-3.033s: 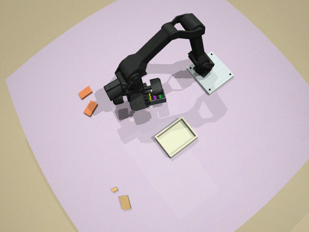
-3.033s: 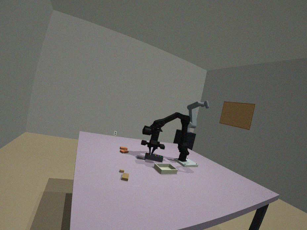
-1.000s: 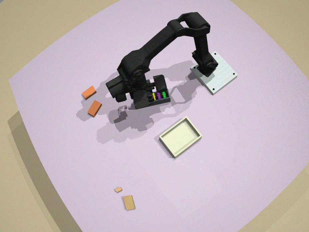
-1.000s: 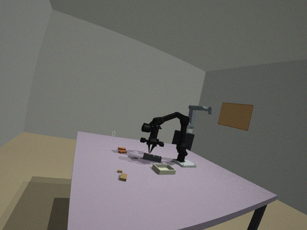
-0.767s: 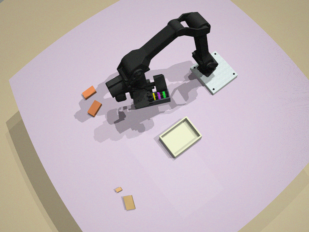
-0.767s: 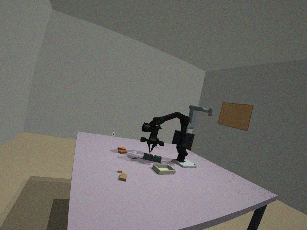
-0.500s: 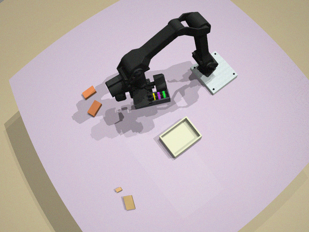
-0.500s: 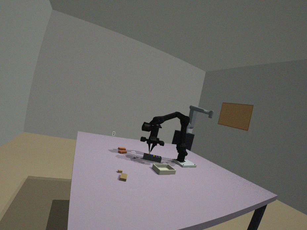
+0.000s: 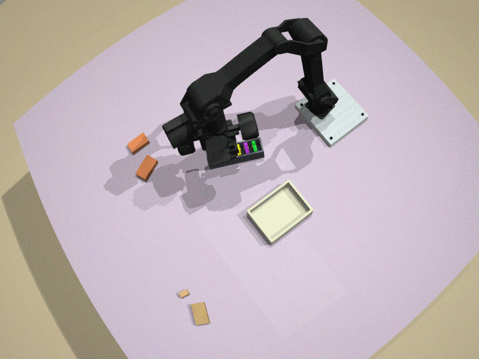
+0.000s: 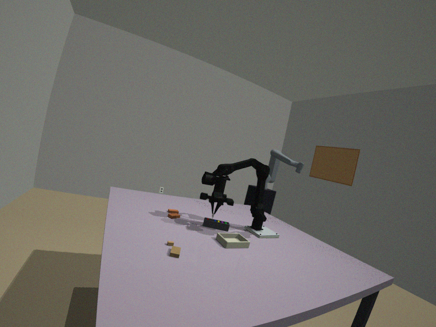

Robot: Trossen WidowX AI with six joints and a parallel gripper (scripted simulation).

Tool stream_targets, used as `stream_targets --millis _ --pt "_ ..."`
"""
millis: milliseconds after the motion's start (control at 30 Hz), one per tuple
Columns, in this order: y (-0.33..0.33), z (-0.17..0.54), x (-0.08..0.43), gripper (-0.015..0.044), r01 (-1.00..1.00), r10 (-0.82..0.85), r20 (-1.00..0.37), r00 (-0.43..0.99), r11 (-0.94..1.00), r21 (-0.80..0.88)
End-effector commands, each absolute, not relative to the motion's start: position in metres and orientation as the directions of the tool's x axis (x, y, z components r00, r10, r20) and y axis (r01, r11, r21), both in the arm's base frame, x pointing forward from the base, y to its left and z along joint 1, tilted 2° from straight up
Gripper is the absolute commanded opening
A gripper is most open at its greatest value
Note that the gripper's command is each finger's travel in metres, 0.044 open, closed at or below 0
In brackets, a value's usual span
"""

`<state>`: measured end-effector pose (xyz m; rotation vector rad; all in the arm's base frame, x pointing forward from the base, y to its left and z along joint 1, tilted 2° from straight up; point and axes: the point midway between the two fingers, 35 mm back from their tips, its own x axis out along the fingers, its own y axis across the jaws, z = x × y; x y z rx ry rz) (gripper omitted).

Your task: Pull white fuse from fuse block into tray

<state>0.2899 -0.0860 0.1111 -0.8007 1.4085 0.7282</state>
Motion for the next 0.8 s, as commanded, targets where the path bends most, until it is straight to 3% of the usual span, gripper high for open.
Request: stream_targets --millis 0,400,767 --pt "-0.086 0.119 0.291 0.0000 -0.830 -0.028 -0.998 0.048 0.556 -0.056" --pt "-0.082 0.129 0.291 0.0000 -0.830 -0.028 -0.998 0.048 0.556 -0.055" --pt "-0.027 0.129 0.307 0.0000 -0.830 -0.022 -0.999 0.048 0.556 -0.053"
